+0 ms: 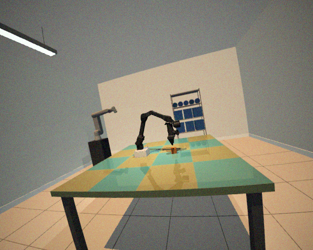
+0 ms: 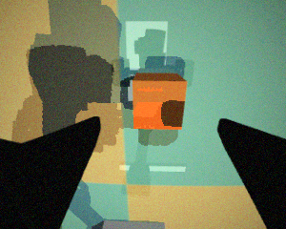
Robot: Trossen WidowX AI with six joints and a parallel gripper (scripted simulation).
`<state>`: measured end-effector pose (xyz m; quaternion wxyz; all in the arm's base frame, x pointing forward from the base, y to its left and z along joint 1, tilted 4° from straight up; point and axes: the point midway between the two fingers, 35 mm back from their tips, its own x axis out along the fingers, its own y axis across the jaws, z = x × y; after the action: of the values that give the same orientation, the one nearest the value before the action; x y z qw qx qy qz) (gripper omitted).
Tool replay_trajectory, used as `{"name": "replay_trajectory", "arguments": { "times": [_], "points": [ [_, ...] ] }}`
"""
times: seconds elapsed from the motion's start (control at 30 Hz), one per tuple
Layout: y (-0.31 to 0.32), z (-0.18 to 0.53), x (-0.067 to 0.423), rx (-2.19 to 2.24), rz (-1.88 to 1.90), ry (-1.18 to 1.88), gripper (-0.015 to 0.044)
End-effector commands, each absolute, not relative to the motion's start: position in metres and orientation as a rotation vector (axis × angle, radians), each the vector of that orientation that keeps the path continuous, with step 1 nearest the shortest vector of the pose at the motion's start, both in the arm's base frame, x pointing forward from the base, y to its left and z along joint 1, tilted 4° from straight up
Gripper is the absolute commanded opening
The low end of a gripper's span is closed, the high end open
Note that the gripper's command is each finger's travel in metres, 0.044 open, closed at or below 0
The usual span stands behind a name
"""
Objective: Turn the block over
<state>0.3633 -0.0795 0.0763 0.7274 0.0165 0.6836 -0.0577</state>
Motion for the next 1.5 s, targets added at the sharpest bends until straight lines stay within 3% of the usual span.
{"name": "replay_trajectory", "arguments": {
  "times": [0.0,1.07,1.33,1.47],
  "points": [
    [-0.08,0.067,0.362,0.035,-0.131,1.513,0.044],
    [-0.084,0.017,0.365,0.035,-0.131,1.513,0.044],
    [-0.084,0.017,0.365,0.035,-0.131,1.513,0.023],
    [-0.084,0.017,0.365,0.035,-0.131,1.513,0.0203]
  ]
}}
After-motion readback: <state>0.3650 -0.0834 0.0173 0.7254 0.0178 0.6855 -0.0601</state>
